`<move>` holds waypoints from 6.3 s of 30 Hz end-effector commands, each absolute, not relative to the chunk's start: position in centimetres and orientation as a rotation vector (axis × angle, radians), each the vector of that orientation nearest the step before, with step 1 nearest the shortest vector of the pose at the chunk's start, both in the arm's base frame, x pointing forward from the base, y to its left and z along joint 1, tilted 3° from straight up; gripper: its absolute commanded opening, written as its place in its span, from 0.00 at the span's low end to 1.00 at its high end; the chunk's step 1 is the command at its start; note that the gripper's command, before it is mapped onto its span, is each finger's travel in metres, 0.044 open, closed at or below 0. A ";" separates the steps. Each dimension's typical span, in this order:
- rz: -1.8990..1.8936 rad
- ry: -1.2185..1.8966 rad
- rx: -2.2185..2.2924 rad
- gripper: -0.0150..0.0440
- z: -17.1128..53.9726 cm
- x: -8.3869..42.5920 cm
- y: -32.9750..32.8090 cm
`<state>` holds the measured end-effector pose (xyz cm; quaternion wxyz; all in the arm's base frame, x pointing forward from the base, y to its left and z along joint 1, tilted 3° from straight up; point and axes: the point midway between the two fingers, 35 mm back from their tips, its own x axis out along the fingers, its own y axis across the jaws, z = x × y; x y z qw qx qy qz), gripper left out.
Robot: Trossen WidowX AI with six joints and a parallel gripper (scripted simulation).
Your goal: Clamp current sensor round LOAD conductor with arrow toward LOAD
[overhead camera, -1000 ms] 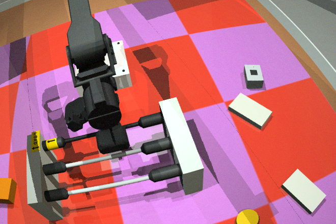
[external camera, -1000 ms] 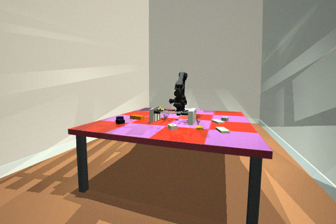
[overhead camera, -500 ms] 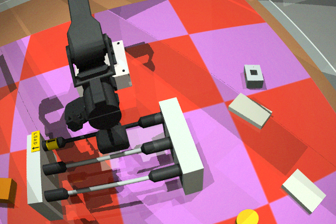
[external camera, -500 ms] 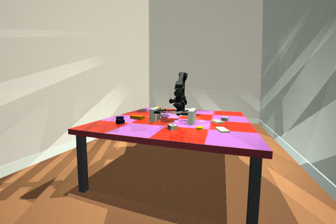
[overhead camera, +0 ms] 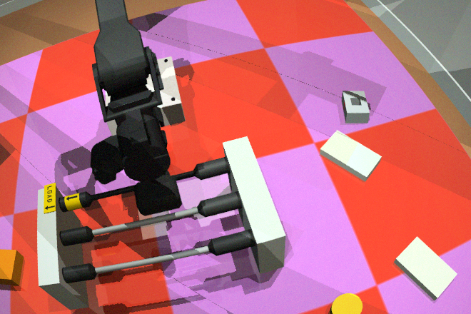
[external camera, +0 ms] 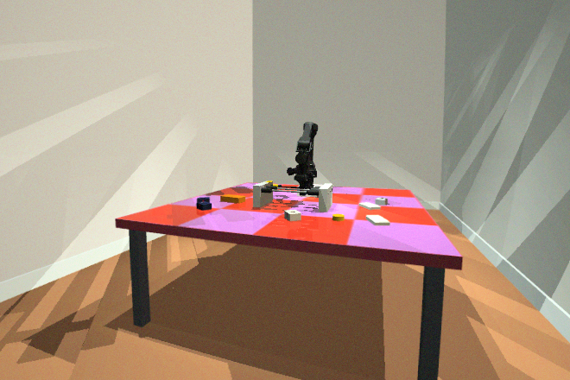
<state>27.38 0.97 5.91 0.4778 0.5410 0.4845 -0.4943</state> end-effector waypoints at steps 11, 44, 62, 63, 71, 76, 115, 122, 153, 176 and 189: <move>-1.207 1.183 1.321 0.25 5.7 27.4 1.0; -1.208 1.184 1.321 0.70 5.8 27.3 1.0; -1.208 1.184 1.321 0.97 5.8 27.3 1.0; -1.208 1.184 1.321 1.00 5.8 27.3 1.0; -1.208 1.184 1.321 1.00 5.8 27.3 1.0; -1.204 1.175 1.324 1.00 10.7 27.6 0.5; -1.200 1.166 1.327 1.00 15.8 26.8 0.1; -1.200 1.166 1.327 1.00 15.8 26.8 0.1; 0.412 1.325 0.493 1.00 13.6 21.0 -8.2; 0.761 0.559 -0.294 1.00 14.6 18.1 -12.7; 0.764 0.615 -0.250 1.00 14.5 18.2 -12.5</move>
